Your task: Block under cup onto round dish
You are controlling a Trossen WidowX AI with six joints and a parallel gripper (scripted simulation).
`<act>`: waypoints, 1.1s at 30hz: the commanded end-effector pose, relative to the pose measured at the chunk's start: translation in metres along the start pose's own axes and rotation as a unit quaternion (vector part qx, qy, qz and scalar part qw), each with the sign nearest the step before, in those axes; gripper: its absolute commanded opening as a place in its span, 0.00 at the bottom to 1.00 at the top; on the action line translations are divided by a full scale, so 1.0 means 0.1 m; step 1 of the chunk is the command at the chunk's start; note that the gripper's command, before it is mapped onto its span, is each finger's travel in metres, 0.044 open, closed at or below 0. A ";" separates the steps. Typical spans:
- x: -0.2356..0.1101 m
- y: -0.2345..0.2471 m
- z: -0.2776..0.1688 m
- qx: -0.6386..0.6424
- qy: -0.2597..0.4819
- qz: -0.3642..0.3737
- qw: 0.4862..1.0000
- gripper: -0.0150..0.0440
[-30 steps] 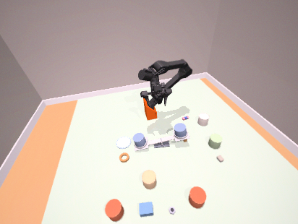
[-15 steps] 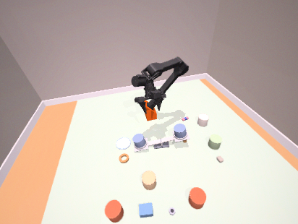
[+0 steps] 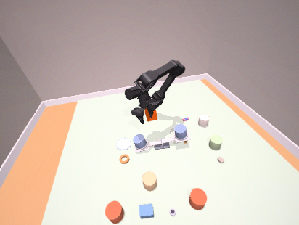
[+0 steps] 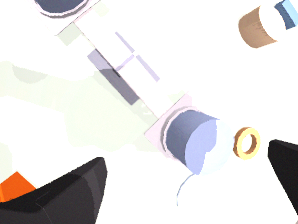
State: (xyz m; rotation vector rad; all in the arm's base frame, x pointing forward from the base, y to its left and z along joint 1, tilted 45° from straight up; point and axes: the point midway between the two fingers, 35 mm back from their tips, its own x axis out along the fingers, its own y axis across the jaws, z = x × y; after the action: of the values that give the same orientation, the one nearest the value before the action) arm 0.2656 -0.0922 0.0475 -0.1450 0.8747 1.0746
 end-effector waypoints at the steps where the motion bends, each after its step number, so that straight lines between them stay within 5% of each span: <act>1: 0.15 -0.14 -0.07 -0.064 0.020 0.027 0.997 1.00; 19: 0.80 -0.51 -0.35 -0.299 0.062 0.138 0.942 1.00; 33: 0.96 -0.49 -0.39 -0.308 0.062 0.143 0.938 1.00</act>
State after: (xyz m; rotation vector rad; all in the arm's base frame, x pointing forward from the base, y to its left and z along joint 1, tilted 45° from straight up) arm 0.3043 -0.0734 -0.0526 -0.6442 0.6514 1.6015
